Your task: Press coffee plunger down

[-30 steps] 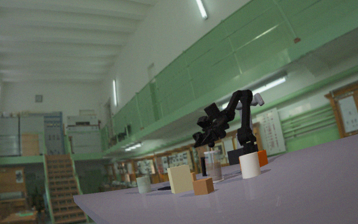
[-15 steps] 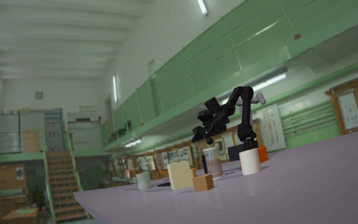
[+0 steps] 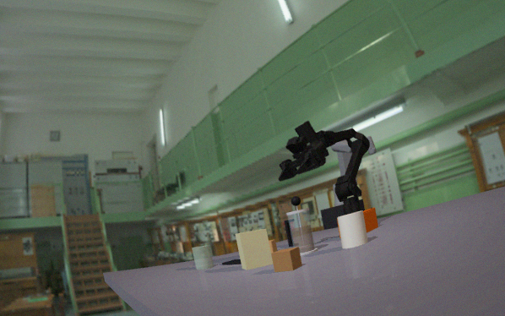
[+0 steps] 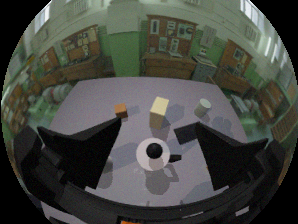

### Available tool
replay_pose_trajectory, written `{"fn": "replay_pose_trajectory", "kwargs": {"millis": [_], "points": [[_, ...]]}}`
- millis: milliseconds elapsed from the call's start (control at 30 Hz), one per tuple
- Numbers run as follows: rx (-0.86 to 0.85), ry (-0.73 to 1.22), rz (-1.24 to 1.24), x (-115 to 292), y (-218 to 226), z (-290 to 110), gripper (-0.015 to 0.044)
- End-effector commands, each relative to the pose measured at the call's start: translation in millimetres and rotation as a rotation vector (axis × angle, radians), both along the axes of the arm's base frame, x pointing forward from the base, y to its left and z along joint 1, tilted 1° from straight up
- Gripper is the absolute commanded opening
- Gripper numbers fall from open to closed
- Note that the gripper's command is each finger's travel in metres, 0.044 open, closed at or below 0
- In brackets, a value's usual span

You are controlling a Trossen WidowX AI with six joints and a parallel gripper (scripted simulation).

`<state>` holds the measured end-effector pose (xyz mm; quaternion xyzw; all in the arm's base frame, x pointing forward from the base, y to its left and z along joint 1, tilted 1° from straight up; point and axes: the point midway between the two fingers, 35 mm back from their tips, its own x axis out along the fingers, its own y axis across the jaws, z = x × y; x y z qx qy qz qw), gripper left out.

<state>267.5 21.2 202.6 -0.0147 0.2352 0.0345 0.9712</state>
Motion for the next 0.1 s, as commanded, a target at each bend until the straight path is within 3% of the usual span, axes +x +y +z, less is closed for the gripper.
{"fn": "replay_pose_trajectory", "kwargs": {"millis": [0, 67], "points": [[0.0, 0.015, -0.008, -6.4, -1.3, 0.9, 0.044], [0.0, 0.015, -0.008, -6.4, -1.3, 0.9, 0.044]]}}
